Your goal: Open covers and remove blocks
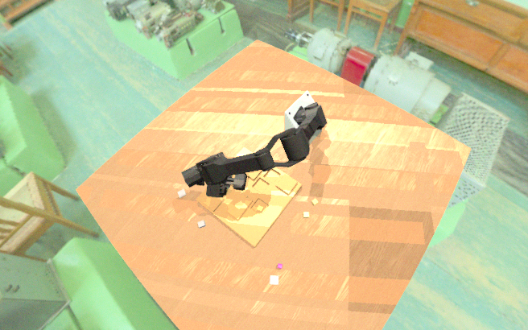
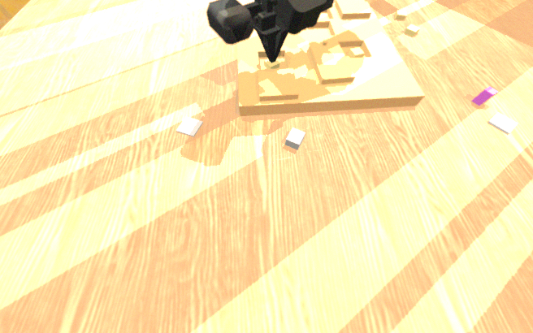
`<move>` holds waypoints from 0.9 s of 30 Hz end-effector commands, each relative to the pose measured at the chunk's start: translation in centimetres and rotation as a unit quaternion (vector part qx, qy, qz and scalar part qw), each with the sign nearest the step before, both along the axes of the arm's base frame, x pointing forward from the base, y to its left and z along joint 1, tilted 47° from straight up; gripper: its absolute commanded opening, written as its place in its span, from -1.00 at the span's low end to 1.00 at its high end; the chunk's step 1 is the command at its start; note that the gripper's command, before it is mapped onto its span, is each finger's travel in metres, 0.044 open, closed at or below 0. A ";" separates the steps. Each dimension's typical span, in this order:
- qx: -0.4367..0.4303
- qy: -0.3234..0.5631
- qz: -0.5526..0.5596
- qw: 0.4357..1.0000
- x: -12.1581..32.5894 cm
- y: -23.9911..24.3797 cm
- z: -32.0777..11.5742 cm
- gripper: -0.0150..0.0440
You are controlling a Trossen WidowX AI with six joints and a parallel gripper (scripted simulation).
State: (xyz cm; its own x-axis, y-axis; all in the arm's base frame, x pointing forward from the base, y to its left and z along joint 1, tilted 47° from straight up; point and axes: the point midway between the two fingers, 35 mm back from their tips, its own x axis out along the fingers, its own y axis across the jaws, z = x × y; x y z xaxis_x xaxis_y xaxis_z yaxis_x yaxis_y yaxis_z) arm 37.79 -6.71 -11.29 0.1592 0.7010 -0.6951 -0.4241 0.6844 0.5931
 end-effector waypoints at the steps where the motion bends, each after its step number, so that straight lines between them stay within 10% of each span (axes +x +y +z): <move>1: 0.003 0.002 0.000 1.000 -0.1 0.2 0.0 -0.49; 27: 0.001 0.001 0.000 1.000 0.0 -0.1 0.1 -0.49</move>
